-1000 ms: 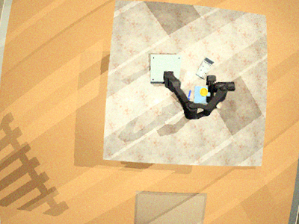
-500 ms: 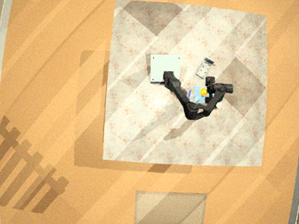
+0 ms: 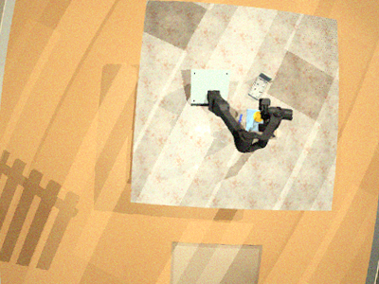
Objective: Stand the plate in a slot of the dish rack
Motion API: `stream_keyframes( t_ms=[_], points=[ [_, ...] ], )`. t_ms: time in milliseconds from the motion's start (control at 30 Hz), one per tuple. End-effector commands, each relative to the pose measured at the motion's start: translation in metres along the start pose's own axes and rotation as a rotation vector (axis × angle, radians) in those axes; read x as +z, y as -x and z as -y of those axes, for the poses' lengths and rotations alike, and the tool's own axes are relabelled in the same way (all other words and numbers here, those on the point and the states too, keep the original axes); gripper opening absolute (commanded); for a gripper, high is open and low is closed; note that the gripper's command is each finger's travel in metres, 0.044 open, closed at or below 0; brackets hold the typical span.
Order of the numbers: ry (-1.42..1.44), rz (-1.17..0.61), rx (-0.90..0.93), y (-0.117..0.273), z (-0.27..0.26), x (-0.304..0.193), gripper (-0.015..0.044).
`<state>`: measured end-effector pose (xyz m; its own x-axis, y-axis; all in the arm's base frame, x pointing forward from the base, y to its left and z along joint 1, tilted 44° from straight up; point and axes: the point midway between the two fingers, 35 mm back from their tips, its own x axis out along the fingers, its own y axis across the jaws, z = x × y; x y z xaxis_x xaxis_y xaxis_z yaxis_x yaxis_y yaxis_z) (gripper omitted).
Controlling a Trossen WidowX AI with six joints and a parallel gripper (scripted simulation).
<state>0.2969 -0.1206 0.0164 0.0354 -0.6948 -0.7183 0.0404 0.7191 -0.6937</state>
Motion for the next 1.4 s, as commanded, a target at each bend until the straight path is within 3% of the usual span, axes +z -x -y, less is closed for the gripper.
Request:
stream_keyframes(
  t_ms=[0,533,900,1267,1367],
  points=[
    [0.014,-0.014,-0.002,-0.01,-0.002,-0.005,0.04],
    [0.014,-0.014,-0.003,-0.014,-0.001,-0.006,0.0357],
    [0.014,-0.014,-0.003,-0.014,-0.001,-0.006,0.0284],
    [0.014,-0.012,0.014,0.03,-0.007,0.006,0.0],
    [0.014,-0.011,0.018,0.047,-0.009,0.009,0.0]
  ],
)
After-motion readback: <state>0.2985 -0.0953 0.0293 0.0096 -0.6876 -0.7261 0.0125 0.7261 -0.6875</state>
